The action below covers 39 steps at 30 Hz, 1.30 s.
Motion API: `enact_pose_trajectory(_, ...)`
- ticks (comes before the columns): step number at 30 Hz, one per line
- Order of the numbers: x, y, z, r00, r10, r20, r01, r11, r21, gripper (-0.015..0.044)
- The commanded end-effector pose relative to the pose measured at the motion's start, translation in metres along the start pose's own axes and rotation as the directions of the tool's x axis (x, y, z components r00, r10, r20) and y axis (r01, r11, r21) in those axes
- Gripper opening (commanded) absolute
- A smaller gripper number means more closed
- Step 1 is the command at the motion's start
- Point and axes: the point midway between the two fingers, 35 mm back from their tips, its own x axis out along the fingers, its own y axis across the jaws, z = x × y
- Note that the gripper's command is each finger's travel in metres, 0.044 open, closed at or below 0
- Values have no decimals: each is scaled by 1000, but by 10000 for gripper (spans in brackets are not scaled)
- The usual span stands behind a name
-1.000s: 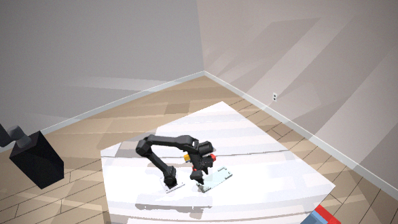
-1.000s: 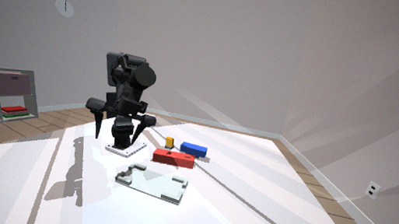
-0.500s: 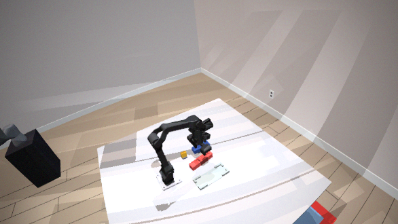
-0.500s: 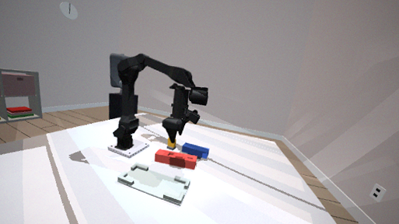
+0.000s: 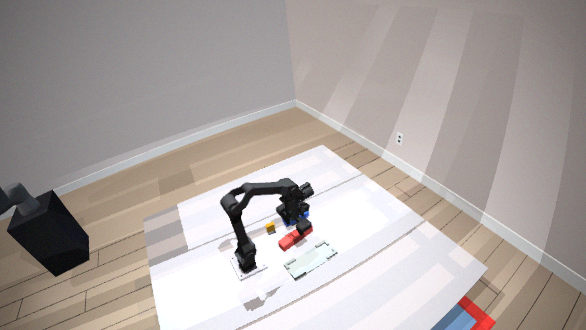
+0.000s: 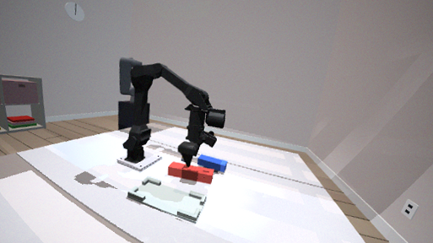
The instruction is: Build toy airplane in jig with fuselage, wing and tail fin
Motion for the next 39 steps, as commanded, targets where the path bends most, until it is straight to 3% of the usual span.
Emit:
enact_pose_trajectory(1,12,1,0,1000,5,7,-5,1000,-7,440)
enact_pose_trajectory(37,64,1,0,1000,5,7,-5,1000,-7,440)
enact_pose_trajectory(39,64,1,0,1000,5,7,-5,1000,-7,387)
